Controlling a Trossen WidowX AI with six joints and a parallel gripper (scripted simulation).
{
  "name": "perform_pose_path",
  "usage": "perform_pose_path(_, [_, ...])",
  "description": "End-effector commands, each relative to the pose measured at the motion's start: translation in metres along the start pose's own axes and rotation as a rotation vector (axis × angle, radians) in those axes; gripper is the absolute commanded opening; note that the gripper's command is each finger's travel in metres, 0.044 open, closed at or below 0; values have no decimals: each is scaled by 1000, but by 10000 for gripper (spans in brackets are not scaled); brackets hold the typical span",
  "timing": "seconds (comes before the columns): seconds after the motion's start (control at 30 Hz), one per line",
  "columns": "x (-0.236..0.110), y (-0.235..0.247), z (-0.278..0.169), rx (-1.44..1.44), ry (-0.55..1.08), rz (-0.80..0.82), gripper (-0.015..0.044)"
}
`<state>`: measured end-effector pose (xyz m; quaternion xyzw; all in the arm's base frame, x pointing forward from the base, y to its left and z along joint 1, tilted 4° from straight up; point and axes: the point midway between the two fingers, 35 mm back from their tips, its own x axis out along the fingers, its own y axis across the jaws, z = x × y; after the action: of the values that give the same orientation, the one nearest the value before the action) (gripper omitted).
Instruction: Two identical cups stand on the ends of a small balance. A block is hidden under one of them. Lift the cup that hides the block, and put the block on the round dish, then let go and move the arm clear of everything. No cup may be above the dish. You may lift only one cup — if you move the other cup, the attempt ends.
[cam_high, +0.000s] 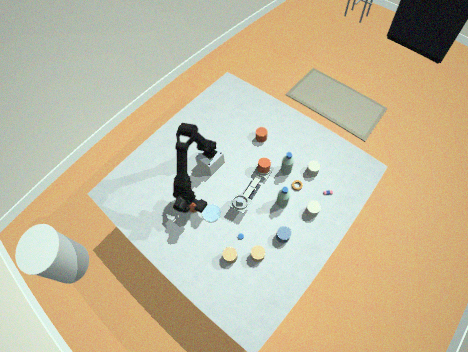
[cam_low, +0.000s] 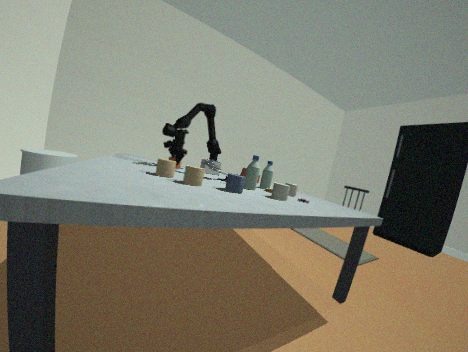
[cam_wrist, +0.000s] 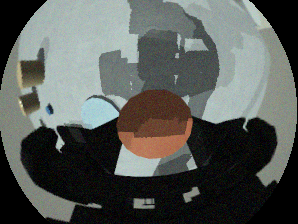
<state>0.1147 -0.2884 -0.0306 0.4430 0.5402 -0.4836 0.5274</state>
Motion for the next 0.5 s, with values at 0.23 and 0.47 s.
perform_pose_path(0.23, [-1,0,1,0,-2,1,263])
perform_pose_path(0.47, [-9,0,1,0,-2,0,440])
